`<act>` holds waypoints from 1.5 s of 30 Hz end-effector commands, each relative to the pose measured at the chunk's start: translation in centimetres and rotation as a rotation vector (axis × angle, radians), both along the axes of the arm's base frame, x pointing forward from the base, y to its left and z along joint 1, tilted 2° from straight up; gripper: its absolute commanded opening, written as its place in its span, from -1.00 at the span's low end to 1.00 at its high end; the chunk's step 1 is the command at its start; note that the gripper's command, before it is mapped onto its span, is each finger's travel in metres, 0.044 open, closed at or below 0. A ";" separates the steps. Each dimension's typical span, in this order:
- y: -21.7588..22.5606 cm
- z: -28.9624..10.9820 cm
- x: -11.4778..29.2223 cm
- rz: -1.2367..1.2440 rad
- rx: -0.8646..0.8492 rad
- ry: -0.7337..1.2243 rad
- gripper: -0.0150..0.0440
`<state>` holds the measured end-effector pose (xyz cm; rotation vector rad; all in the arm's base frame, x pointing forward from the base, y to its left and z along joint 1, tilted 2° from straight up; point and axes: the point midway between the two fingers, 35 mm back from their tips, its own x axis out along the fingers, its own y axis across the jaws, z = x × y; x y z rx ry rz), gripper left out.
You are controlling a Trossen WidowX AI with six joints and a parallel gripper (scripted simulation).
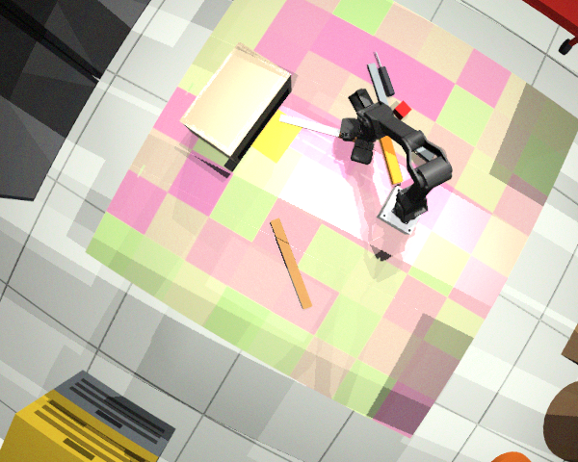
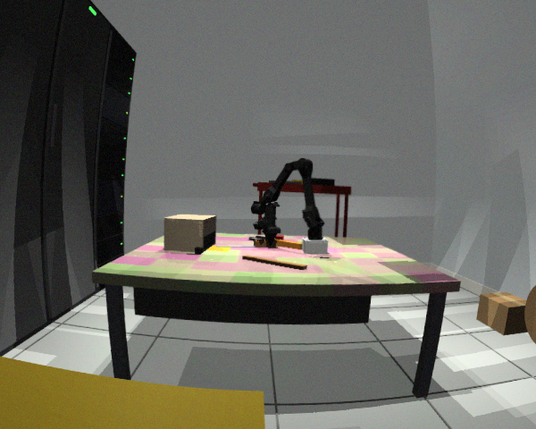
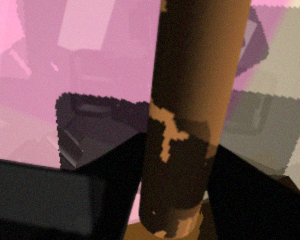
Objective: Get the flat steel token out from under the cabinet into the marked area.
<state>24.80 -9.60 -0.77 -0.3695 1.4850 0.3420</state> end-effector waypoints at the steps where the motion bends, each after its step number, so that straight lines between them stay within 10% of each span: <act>1: 0.0 0.0 0.1 0.000 0.000 0.000 -0.49; 45: 2.7 0.4 5.9 0.000 0.003 -0.007 -0.49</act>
